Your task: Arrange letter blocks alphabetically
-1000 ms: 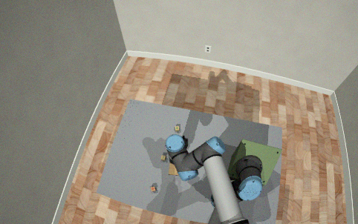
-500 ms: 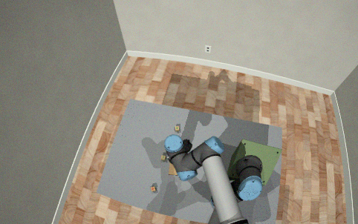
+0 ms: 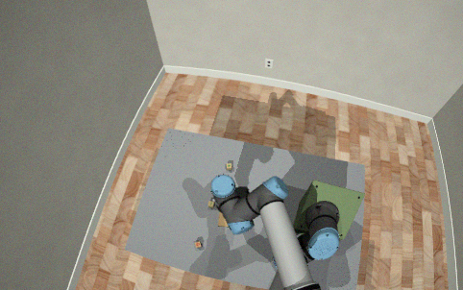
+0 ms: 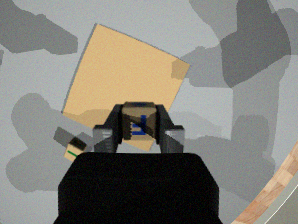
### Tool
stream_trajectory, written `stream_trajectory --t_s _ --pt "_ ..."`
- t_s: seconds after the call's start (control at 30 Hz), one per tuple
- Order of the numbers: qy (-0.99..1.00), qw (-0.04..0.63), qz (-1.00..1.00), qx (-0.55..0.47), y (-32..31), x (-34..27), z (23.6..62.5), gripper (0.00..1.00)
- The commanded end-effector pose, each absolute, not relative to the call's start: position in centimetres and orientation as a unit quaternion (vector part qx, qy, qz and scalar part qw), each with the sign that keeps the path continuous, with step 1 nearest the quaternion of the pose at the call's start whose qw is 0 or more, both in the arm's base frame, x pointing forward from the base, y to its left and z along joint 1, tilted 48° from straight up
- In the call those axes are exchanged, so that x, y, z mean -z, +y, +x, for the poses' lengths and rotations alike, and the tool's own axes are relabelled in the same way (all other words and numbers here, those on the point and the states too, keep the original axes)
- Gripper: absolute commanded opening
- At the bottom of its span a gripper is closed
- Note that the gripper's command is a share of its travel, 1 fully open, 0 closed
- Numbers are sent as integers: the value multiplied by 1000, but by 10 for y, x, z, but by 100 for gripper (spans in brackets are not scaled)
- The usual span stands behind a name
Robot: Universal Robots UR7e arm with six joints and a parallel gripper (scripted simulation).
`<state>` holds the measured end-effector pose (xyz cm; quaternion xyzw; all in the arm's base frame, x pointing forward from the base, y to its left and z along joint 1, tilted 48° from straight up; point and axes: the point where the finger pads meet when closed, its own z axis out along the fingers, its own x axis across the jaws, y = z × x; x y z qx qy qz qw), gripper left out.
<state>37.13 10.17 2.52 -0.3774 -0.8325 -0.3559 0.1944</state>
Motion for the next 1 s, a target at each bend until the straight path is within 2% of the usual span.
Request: stream_trajectory --t_s 0.0,0.97 --pt "-805 217 -432 342 104 -28 371 49" --pt "-709 278 -577 295 112 -37 372 49"
